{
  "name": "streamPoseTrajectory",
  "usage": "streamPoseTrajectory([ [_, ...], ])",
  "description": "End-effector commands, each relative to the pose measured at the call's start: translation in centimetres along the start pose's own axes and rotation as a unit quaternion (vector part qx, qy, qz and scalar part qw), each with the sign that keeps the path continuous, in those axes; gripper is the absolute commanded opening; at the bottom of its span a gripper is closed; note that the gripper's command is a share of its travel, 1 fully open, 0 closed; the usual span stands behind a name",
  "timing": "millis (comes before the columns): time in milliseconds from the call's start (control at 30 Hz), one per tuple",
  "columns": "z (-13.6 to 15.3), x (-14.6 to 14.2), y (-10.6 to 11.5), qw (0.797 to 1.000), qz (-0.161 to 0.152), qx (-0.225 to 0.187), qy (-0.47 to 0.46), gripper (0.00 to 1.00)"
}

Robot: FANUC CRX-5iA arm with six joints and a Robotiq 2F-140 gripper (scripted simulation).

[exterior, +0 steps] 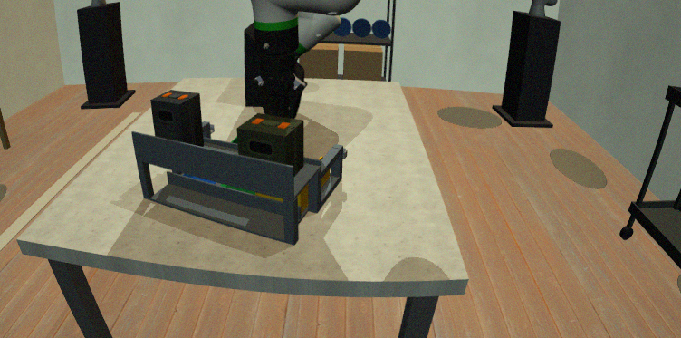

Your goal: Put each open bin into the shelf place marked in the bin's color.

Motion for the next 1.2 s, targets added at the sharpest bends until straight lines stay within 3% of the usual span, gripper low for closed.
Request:
streamPoseTrajectory([
  [0, -0.01, 0.00, 0.03, 1.000, 0.000, 0.000, 0.000, 0.00],
  [1167, -0.65, -0.07, 0.05, 1.000, -0.001, 0.005, 0.000, 0.00],
])
Point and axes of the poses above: the point where the finger pads meet when closed, its own y axis back along the fingers, its own x axis across the jaws, z = x × y, the point moved 10 cm from there along y, back along the fingers, and after that the axes turned 7 degrees about -y, right-handed, at the moved point
